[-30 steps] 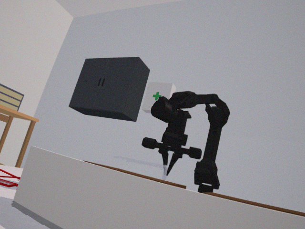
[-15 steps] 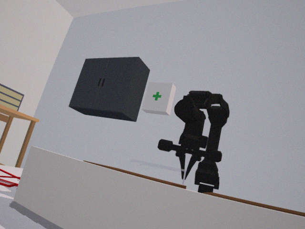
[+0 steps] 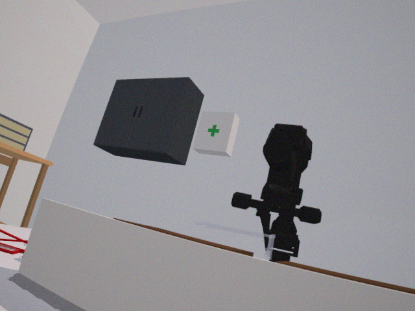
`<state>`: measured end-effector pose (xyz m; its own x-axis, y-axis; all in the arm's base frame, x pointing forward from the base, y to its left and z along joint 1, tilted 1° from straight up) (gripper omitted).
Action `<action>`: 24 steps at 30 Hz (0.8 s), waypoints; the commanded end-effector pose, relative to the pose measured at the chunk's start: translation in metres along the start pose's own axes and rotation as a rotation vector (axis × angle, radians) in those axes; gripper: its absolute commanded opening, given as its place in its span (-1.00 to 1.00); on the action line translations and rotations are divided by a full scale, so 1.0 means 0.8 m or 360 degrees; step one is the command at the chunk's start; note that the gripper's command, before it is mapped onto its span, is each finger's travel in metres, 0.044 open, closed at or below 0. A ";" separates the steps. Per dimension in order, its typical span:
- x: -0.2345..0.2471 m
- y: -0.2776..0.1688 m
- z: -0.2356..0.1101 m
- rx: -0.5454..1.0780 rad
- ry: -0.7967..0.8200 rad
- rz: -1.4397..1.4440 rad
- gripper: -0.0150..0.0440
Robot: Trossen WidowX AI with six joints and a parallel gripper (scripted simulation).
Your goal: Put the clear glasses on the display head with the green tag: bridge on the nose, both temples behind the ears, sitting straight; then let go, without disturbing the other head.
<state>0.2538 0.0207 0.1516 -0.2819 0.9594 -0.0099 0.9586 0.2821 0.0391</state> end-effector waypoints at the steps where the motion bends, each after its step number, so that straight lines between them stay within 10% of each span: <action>1: 0.001 0.001 0.005 0.0003 -0.0007 0.0007 -0.49; 24: 0.000 0.005 0.032 0.0003 -0.0007 0.0007 -0.49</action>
<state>0.2587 0.0221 0.1312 -0.2819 0.9594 -0.0112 0.9583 0.2822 0.0449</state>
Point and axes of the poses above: the point midway between the two fingers, 35 mm back from their tips, its own z axis out along the fingers, its own x axis across the jaws, y = z × x, the point moved 4 cm from there along -z, back along the fingers, and after that the axes turned 1 degree about z, right-handed, at the moved point
